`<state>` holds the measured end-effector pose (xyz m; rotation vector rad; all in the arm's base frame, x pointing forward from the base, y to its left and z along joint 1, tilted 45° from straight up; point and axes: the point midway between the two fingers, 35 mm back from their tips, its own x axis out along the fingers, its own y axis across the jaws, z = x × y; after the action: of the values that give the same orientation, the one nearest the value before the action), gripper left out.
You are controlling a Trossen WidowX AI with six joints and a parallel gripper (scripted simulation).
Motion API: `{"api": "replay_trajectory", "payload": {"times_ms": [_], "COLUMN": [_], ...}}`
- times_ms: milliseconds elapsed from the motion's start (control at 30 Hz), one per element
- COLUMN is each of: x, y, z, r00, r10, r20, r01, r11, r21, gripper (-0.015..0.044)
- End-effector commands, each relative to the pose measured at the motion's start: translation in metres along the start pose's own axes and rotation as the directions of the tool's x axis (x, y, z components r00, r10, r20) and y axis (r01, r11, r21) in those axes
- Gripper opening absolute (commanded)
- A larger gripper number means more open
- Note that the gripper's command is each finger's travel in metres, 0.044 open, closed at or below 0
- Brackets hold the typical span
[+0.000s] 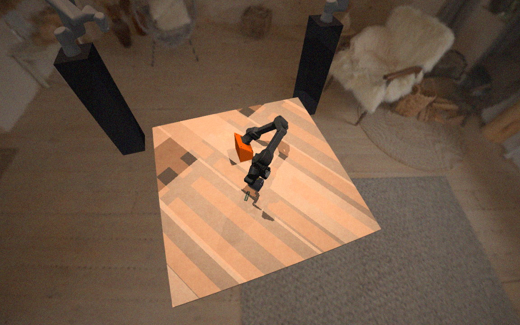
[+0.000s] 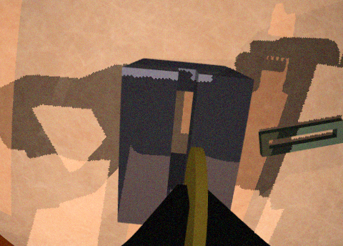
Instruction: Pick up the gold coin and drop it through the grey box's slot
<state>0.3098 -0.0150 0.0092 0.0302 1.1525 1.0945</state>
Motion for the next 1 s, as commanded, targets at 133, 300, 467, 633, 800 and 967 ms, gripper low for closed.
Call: {"api": "replay_trajectory", "payload": {"times_ms": [133,300,467,633,800,967], "x": [0.0007,0.0000,0.0004,0.0004,0.0033,0.0061], "y": [0.0034,0.0038,0.0029,0.0029,0.0033,0.0047], "z": [0.0006,0.0023,0.0006,0.0006,0.0008,0.0017], "r00": [1.000,1.000,1.000,1.000,1.000,1.000], "r10": [0.001,0.001,0.001,0.001,0.001,0.001], "r20": [0.000,0.000,-0.002,-0.002,-0.002,-0.002], "r01": [-0.001,-0.001,-0.001,-0.001,-0.001,-0.001], "r11": [1.000,1.000,1.000,1.000,1.000,1.000], "r21": [0.002,0.003,-0.001,-0.001,0.001,0.006], "gripper": [0.0000,0.0000,0.0000,0.0000,0.0000,0.0000]}}
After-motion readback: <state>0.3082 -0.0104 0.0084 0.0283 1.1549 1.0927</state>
